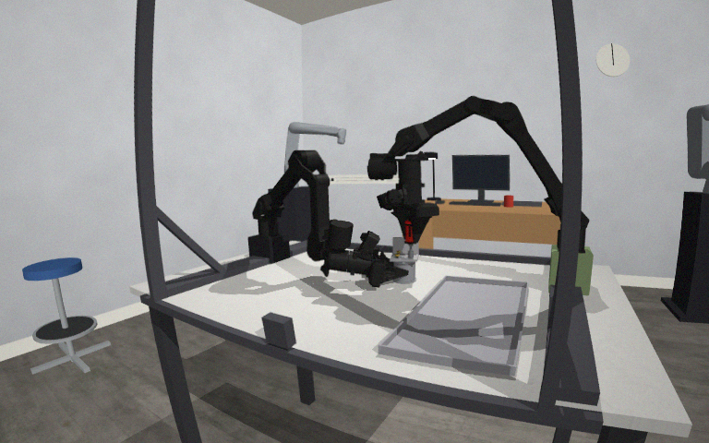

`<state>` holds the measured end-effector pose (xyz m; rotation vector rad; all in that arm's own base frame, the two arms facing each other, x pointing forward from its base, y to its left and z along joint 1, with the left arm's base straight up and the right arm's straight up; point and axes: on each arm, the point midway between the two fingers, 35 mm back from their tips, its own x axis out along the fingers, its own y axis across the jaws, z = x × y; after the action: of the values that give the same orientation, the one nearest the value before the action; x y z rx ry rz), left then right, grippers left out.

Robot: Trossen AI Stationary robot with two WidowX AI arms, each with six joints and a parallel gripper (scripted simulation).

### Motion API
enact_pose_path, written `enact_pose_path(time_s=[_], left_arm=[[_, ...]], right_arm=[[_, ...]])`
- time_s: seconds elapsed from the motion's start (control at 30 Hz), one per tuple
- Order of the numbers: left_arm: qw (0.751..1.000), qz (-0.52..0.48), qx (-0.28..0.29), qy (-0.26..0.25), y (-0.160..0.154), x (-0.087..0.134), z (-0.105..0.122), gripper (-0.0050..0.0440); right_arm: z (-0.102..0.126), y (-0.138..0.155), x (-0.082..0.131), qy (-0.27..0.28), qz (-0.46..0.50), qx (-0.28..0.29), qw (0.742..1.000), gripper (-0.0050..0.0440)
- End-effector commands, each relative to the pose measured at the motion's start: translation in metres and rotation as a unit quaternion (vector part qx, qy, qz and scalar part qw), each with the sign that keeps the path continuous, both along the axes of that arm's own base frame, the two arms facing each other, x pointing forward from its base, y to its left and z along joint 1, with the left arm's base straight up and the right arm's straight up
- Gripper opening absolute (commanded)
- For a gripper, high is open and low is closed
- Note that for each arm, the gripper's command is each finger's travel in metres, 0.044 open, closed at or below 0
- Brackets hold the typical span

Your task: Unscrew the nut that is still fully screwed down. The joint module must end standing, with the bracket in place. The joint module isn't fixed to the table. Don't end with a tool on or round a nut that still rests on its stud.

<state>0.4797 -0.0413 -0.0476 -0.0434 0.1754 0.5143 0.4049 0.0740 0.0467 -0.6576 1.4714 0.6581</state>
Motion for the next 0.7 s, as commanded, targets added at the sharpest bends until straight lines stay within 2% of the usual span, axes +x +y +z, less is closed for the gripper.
enact_pose_path(time_s=[0.0, 0.3, 0.37, 0.43, 0.67], left_arm=[[1.0, 0.001, -0.005, -0.018, -0.0007, 0.0075, 0.0148, 0.0245], [1.0, 0.001, -0.005, -0.018, -0.0007, 0.0075, 0.0148, 0.0245], [1.0, 0.001, -0.005, -0.018, -0.0007, 0.0075, 0.0148, 0.0245], [1.0, 0.001, -0.005, -0.018, -0.0007, 0.0075, 0.0148, 0.0245], [1.0, 0.001, -0.005, -0.018, -0.0007, 0.0075, 0.0148, 0.0245]], right_arm=[[0.0081, -0.0001, 0.004, -0.012, -0.097, 0.004, 0.995, 0.025], [0.009, -0.0003, 0.0037, -0.011, -0.279, 0.006, 0.96, 0.025], [0.009, -0.0003, 0.0037, -0.011, -0.279, 0.006, 0.96, 0.025], [0.0091, -0.0002, 0.0034, -0.009, -0.343, 0.007, 0.939, 0.025], [0.0098, -0.0004, 0.0027, -0.011, -0.476, 0.009, 0.879, 0.025]])
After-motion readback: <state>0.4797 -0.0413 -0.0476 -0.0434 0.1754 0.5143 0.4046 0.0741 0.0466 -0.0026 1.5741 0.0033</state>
